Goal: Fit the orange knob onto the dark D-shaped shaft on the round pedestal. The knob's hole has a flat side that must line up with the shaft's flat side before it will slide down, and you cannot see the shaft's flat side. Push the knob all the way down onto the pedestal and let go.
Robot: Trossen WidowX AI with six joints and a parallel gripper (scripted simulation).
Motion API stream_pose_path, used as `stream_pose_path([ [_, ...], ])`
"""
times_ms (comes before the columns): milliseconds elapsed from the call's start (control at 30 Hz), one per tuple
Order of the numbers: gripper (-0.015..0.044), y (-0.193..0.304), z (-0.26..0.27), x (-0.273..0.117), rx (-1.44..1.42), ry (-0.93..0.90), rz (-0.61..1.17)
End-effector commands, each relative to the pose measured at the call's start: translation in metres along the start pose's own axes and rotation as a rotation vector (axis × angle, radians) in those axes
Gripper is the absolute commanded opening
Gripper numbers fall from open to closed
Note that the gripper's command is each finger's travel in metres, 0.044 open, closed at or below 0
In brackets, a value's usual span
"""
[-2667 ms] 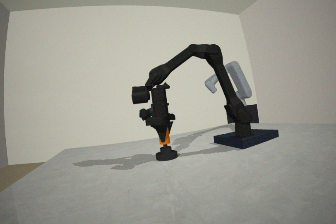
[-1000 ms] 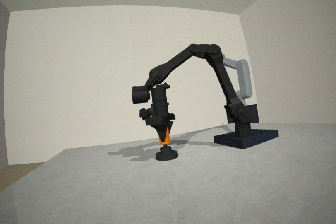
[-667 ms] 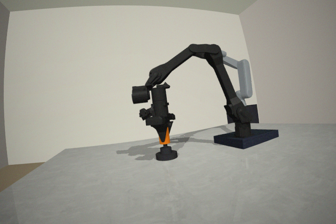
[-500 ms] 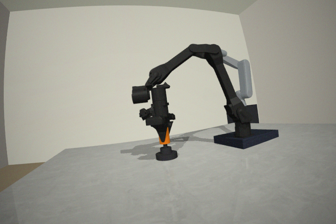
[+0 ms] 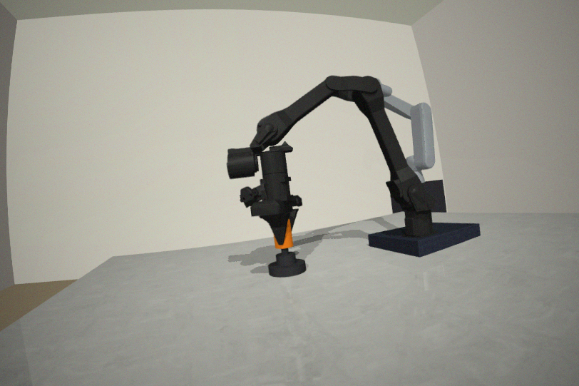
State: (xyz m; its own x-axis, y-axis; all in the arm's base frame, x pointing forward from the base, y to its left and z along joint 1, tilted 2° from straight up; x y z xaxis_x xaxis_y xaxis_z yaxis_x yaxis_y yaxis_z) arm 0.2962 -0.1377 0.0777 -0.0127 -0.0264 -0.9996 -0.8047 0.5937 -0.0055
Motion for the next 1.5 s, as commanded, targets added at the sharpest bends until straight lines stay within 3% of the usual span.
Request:
stream_pose_path([
  [0, 0.0000, -0.0005, 0.0012, -0.0048, 0.018, -0.002, -0.001],
  [1467, 0.0000, -0.0005, 0.0009, 0.0010, 0.042, -0.002, -0.001],
])
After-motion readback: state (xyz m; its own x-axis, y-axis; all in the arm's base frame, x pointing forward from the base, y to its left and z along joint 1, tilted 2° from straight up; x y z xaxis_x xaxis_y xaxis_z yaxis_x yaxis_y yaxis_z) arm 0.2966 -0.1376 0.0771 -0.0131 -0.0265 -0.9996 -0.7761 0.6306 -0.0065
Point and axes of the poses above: the point midway between the two fingers, 35 mm back from their tips, its own x axis out along the fingers, its own z axis across the jaws, y = z × x, the point moved 1 cm from there along -x, back along the fingers, and after that the axes turned 6 degrees about -x, right-handed, at the moved point
